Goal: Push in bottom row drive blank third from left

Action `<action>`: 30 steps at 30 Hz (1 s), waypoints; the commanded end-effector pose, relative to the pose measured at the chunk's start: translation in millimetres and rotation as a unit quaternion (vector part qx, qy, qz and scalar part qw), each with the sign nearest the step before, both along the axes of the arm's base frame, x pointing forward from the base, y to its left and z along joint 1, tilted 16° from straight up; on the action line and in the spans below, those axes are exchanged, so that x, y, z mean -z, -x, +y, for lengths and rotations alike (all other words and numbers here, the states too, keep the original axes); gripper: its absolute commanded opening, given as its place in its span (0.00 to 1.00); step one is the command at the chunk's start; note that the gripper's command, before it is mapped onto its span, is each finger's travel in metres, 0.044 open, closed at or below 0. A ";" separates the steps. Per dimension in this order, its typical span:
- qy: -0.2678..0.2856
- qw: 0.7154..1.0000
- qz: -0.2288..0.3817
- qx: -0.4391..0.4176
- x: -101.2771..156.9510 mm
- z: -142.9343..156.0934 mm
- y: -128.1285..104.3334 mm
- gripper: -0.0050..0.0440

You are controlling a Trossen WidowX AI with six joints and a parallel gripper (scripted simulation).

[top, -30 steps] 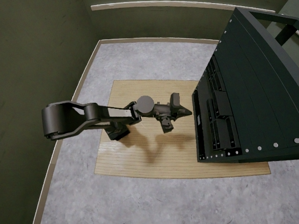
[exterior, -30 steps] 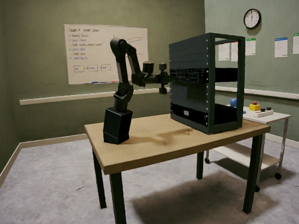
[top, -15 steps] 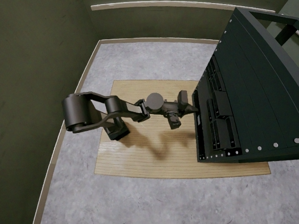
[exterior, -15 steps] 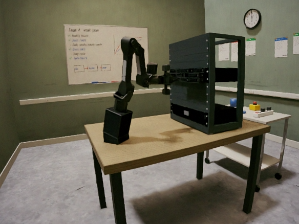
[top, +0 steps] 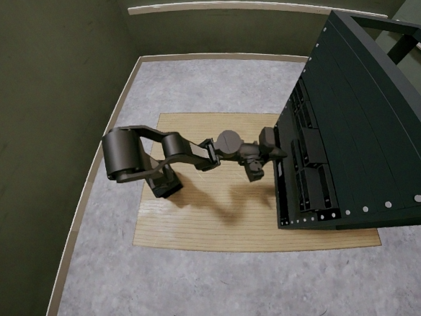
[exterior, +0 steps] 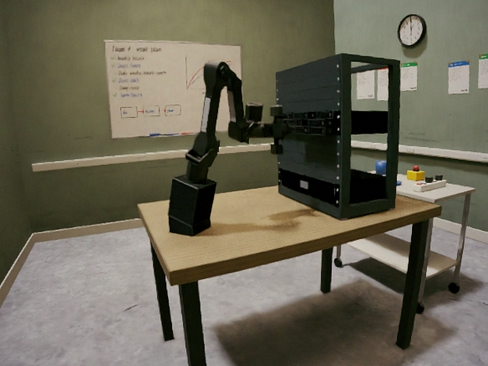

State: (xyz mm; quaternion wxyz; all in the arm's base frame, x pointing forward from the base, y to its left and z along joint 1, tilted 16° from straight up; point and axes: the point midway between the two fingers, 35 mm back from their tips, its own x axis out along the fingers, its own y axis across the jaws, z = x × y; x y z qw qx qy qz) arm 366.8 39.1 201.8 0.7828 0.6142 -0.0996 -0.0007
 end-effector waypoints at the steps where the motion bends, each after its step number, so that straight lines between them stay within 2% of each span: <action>1: -0.006 1.000 -0.011 -0.001 -10.2 -0.9 -15.6 0.00; 30: -0.006 1.000 -0.011 -0.001 -9.5 -1.5 -19.5 0.00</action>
